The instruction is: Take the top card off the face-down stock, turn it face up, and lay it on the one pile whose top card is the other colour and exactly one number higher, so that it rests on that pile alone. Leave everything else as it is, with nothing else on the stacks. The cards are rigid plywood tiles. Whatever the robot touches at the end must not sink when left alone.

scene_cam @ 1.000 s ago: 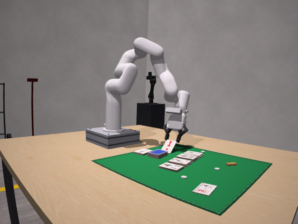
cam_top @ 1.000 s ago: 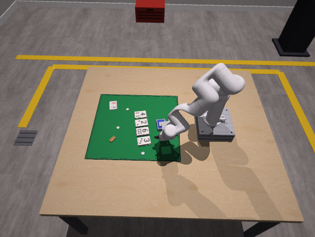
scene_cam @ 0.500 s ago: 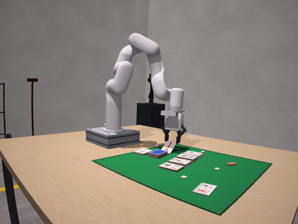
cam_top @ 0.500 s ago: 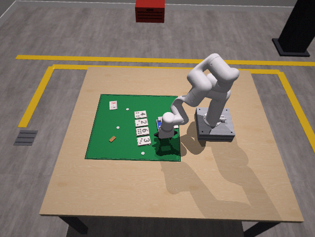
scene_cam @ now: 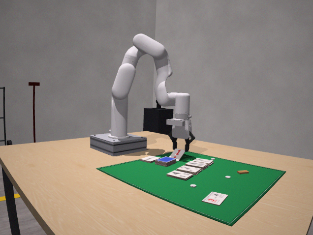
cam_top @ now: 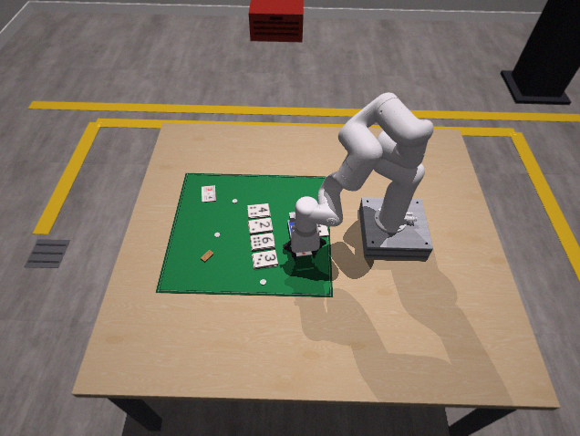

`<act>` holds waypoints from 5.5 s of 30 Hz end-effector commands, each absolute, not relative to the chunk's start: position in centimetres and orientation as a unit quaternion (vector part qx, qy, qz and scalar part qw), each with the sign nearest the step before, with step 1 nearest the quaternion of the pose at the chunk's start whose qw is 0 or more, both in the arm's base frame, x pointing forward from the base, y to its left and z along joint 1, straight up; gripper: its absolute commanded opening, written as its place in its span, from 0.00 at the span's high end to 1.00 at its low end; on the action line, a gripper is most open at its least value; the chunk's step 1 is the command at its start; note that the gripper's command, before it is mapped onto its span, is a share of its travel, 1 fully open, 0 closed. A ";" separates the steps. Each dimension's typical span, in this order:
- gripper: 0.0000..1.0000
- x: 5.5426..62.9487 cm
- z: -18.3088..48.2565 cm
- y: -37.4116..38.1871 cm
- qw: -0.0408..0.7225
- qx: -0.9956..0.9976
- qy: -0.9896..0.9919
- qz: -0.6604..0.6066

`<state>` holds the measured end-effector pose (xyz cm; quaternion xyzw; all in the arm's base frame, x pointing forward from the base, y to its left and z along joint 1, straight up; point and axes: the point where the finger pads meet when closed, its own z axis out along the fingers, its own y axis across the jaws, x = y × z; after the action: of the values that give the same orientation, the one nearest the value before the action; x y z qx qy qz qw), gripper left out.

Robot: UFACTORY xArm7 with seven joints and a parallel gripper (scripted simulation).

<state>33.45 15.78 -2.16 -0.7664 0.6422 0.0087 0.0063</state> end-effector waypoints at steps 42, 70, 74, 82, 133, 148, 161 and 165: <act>0.26 33.6 -2.9 15.7 0.104 -0.757 0.632 0.127; 0.26 33.6 -3.0 15.7 0.111 -0.756 0.631 0.134; 0.26 33.6 -3.0 15.7 0.111 -0.756 0.631 0.134; 0.26 33.6 -3.0 15.7 0.111 -0.756 0.631 0.134; 0.26 33.3 -5.7 16.9 0.004 -0.768 0.641 0.006; 0.26 33.3 -5.9 16.9 -0.002 -0.768 0.641 -0.002; 0.26 33.3 -5.9 16.9 -0.002 -0.768 0.641 -0.002; 0.13 33.3 -5.9 16.9 -0.002 -0.768 0.641 -0.002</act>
<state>33.22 16.83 -5.98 -0.7680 0.6405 -0.0015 -0.0040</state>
